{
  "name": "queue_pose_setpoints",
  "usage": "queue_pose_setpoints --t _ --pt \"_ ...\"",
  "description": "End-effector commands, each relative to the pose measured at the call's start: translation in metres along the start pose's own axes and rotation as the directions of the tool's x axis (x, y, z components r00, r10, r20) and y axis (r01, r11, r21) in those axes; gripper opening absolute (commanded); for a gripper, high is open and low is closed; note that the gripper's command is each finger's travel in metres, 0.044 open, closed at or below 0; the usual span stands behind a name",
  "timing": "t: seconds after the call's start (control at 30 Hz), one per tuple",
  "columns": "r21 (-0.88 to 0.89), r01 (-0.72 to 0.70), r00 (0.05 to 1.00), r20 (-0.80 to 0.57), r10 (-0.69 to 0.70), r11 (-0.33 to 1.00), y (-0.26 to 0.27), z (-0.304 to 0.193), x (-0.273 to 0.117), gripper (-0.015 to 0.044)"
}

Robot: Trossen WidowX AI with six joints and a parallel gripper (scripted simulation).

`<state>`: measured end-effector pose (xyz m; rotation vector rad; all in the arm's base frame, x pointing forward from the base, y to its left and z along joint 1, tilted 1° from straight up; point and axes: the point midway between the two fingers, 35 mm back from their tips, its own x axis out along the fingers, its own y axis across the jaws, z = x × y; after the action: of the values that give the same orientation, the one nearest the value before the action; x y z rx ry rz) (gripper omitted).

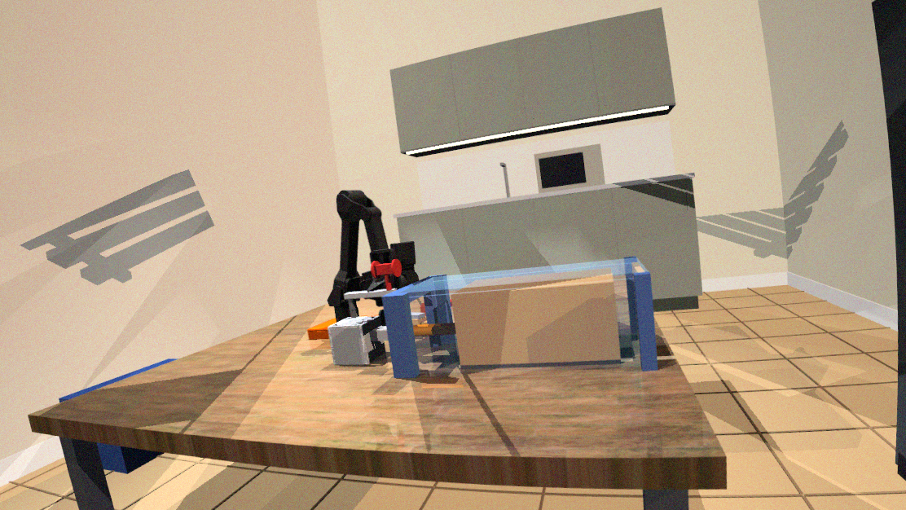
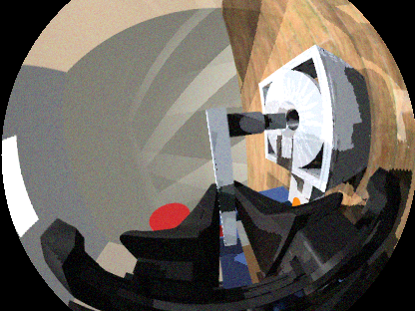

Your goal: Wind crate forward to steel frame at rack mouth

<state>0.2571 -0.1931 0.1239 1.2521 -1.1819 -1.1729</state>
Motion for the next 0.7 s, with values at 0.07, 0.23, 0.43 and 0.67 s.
queue_pose_setpoints --t 0.07,0.23,0.43,0.67 --pt "0.005 -0.001 1.0 0.001 0.001 1.0 -0.0011 0.0012 -0.0001 0.0" --pt "0.005 -0.001 1.0 0.0 0.001 1.0 -0.0017 0.0013 0.0002 0.0" --pt "0.005 -0.002 1.0 0.0 0.002 1.0 -0.0026 0.0013 0.0006 0.0" --pt "0.005 -0.002 1.0 0.003 0.002 1.0 -0.0041 0.0011 0.0013 0.0"
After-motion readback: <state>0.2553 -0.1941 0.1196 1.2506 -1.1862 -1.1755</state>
